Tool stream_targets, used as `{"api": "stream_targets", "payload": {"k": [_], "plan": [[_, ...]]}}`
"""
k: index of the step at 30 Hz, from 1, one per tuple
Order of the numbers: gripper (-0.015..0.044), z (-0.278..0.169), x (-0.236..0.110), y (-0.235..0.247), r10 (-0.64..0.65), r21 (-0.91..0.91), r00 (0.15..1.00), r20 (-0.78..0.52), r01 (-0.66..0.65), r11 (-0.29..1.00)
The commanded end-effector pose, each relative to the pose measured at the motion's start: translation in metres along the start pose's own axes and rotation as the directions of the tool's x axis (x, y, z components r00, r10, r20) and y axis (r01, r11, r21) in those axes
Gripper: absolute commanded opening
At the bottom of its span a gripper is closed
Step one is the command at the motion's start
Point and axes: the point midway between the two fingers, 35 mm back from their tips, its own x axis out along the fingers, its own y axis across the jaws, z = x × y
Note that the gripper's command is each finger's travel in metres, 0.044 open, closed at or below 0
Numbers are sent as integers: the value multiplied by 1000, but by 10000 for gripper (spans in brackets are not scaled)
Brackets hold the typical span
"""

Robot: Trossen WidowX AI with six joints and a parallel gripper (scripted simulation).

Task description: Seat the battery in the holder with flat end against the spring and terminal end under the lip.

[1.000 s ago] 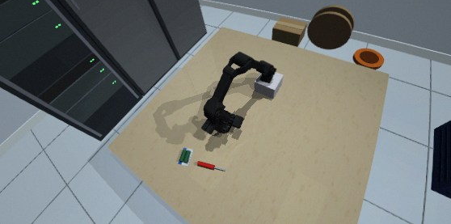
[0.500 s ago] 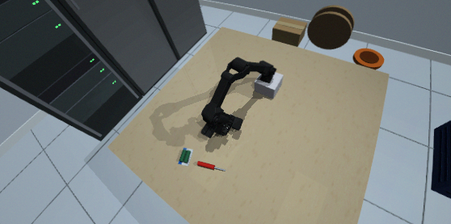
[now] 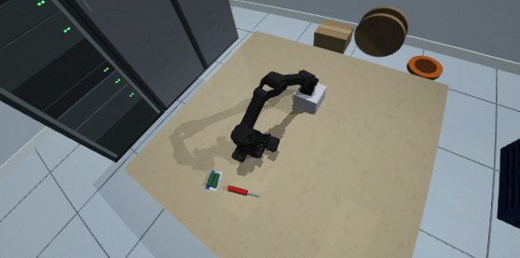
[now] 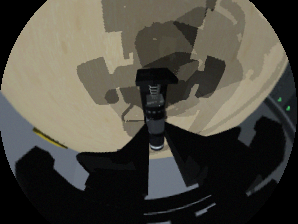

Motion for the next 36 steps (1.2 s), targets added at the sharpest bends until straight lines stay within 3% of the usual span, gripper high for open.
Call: {"api": "stream_targets", "payload": {"k": [1,36], "plan": [[67,1,0,-1,0,6,1000,-7,0,1000],[67,17,-7,-1,4,7,1000,-8,-4,1000]]}}
